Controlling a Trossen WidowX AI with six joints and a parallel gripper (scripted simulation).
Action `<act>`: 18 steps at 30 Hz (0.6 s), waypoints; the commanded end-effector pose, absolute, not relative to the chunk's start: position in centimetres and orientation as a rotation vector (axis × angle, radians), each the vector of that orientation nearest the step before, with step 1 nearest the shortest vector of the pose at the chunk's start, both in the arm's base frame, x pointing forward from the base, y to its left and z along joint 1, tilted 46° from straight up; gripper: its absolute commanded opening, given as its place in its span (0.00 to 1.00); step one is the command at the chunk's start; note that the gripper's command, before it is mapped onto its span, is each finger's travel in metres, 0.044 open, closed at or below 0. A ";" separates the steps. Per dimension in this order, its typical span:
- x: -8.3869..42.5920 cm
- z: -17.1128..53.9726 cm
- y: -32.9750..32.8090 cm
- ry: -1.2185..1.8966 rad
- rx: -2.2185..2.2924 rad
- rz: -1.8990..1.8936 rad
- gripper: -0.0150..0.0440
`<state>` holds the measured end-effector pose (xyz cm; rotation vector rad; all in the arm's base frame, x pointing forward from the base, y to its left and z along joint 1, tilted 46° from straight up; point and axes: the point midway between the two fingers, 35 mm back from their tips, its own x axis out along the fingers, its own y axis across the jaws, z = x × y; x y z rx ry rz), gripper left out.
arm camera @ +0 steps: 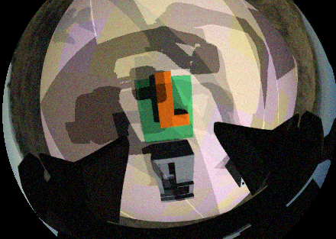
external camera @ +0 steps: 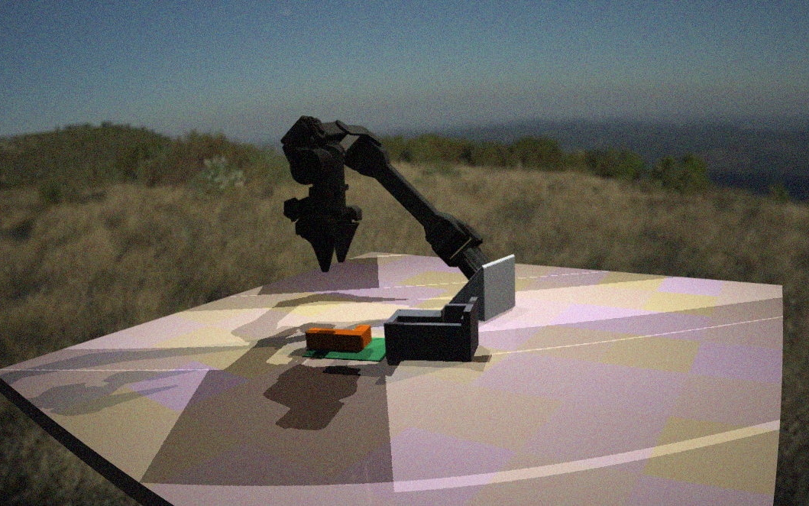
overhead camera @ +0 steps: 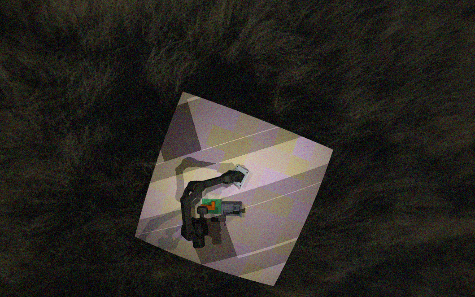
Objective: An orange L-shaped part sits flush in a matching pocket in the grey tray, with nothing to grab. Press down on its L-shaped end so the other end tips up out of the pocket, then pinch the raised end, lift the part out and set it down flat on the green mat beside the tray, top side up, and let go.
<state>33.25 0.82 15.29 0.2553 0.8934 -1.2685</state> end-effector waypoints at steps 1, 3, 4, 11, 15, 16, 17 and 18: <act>33.1 15.9 1.1 0.896 0.259 -1.282 0.93; 33.2 15.5 1.1 0.893 0.254 -1.265 0.93; 33.2 15.5 1.1 0.893 0.254 -1.265 0.93; 33.2 15.5 1.1 0.893 0.254 -1.265 0.93; 33.2 15.5 1.1 0.893 0.254 -1.265 0.93; 33.2 15.5 1.1 0.893 0.254 -1.265 0.93; 33.2 15.5 1.1 0.893 0.254 -1.265 0.93; 33.2 15.5 1.1 0.893 0.254 -1.265 0.93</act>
